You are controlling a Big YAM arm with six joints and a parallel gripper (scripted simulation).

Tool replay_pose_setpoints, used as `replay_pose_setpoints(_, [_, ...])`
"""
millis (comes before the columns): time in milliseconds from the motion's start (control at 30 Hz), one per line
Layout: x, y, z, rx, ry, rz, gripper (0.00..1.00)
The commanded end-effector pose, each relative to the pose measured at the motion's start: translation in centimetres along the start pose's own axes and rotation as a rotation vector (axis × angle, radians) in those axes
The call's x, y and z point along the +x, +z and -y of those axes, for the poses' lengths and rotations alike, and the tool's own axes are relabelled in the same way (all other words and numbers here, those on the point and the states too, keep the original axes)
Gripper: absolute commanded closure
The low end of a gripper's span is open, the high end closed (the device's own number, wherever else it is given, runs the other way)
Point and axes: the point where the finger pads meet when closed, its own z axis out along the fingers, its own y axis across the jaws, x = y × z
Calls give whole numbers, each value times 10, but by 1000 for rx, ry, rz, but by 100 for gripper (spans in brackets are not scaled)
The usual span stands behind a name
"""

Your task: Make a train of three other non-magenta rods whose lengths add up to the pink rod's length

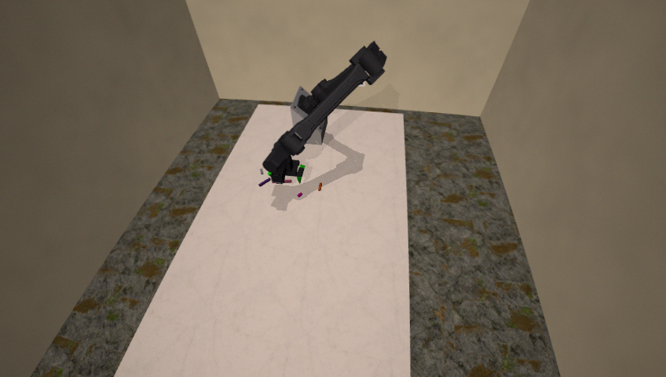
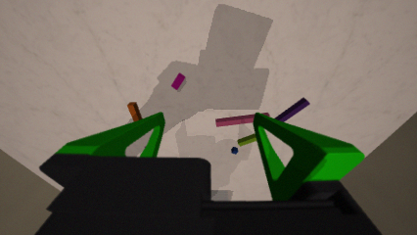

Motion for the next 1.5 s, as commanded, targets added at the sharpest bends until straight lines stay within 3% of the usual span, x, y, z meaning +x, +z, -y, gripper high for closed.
replay_pose_setpoints(0, [-4,-9,-1,4,4,20,0])
replay_pose_setpoints(200, [-5,-9,-3,5,-13,20,0])
replay_pose_setpoints(300, [-5,-5,-23,5,-171,12,0])
replay_pose_setpoints(400, [-5,-5,-23,5,-170,12,0])
replay_pose_setpoints(433, [-6,-5,-33,5,-266,15,0])
replay_pose_setpoints(500, [-5,-5,-33,4,-262,12,0])
replay_pose_setpoints(533, [-7,-16,-21,8,-235,38,0])
replay_pose_setpoints(567, [-6,-4,-44,5,-373,15,0])
replay_pose_setpoints(700, [0,2,-32,-2,-337,-6,0])
replay_pose_setpoints(733, [-5,-4,-55,4,-483,12,0])
replay_pose_setpoints(833, [-4,-4,-55,3,-478,7,0])
replay_pose_setpoints(867, [-10,-14,-47,10,-462,33,0])
replay_pose_setpoints(967, [-11,-17,-45,12,-458,39,0])
replay_pose_setpoints(1000, [-4,-4,-66,3,-589,10,0])
replay_pose_setpoints(1133, [-4,-3,-66,3,-588,10,0])
replay_pose_setpoints(1167, [-4,-3,-76,3,-684,13,0])
replay_pose_setpoints(1233, [-4,-3,-76,3,-682,11,0])
replay_pose_setpoints(1267, [-7,-13,-66,11,-659,33,0])
replay_pose_setpoints(1300, [-4,-3,-83,3,-754,13,0])
replay_pose_setpoints(1467, [-3,-3,-90,2,-821,14,0])
